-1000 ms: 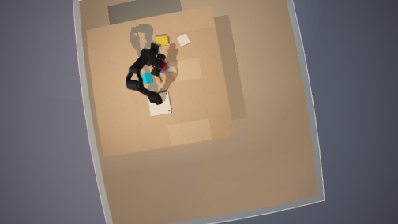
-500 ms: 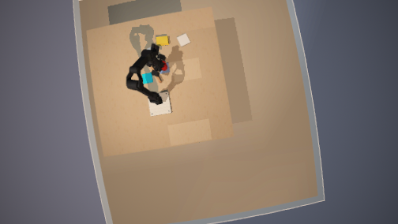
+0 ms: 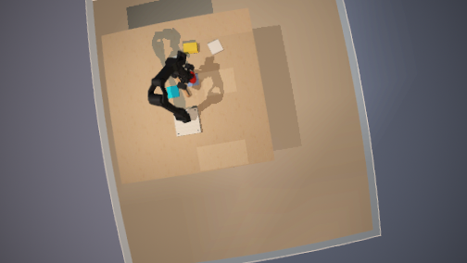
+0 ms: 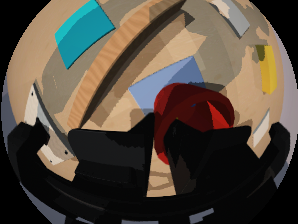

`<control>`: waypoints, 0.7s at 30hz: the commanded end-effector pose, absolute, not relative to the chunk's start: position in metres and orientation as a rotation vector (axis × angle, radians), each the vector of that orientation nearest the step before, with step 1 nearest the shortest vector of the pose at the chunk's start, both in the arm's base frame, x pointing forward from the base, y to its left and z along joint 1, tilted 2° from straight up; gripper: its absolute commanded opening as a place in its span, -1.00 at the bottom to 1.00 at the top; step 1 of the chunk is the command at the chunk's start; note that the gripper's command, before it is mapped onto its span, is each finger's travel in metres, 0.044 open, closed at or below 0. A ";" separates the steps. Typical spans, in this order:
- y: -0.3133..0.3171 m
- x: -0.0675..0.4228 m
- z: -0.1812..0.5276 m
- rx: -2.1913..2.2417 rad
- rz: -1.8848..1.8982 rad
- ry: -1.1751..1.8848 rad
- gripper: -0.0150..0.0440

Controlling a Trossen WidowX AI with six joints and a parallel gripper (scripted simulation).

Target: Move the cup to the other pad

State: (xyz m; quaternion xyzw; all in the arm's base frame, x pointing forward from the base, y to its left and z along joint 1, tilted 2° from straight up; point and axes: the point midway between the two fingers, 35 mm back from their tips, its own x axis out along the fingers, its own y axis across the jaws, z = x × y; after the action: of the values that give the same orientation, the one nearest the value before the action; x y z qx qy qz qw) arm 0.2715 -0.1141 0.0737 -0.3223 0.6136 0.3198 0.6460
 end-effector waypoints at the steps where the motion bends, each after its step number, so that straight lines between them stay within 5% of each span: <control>1: -0.115 0.273 0.086 -0.738 0.723 1.389 -0.49; 21: -0.118 0.267 0.137 -0.736 0.724 1.386 -0.49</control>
State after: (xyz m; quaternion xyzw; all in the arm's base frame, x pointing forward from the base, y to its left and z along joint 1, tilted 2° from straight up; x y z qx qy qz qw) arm 0.2677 -0.1175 0.1304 -0.3214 0.6141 0.3174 0.6472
